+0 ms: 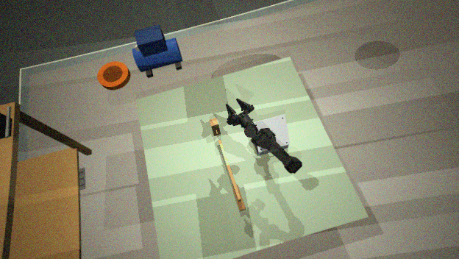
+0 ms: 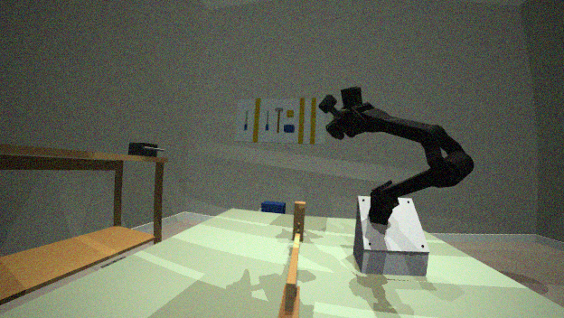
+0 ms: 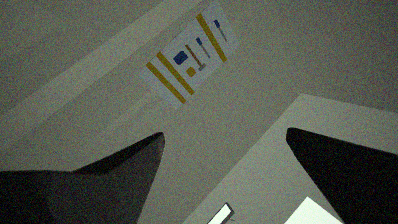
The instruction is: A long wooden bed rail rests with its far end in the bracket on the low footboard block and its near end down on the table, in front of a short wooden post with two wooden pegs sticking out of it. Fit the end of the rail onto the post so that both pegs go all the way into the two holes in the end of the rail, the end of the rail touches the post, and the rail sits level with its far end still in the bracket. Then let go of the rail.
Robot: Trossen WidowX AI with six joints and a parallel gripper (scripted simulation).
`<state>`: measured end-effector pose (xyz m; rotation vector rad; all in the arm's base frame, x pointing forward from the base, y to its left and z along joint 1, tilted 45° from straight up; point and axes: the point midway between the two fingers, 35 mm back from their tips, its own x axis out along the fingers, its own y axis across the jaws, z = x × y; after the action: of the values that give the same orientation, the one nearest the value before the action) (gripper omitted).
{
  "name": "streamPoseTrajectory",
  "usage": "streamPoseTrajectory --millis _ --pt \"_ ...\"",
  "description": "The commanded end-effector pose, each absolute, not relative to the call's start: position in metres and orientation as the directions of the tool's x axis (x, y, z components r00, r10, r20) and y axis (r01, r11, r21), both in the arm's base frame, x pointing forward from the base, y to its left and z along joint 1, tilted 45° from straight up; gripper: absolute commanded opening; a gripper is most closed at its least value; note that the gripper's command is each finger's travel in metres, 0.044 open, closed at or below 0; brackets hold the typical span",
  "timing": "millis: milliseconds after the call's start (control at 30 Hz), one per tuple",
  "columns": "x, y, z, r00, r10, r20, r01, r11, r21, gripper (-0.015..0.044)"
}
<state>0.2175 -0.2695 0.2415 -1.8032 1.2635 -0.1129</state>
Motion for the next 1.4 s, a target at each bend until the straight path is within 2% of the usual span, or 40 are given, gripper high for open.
streamPoseTrajectory --millis 0,167,400,633,867,967,1367 --pt "0.270 -0.241 0.190 0.578 -0.580 -0.574 -0.739 -0.074 -0.669 0.0440" --pt "0.311 -0.193 0.133 0.607 -0.335 -0.721 -0.782 -0.087 -0.617 0.0440" --pt "0.336 -0.131 0.078 0.543 -0.043 -0.839 -0.837 -0.103 -0.537 0.0440" --pt "0.339 -0.038 0.013 0.313 0.348 -0.884 -0.917 -0.131 -0.377 0.0440" --pt "0.301 0.052 -0.030 0.006 0.630 -0.776 -0.972 -0.177 -0.152 0.0440" --pt "0.285 0.077 -0.039 -0.089 0.695 -0.713 -0.978 -0.196 -0.068 0.0440" --pt "0.291 0.082 -0.044 -0.095 0.699 -0.709 -0.978 -0.197 -0.063 0.0440"
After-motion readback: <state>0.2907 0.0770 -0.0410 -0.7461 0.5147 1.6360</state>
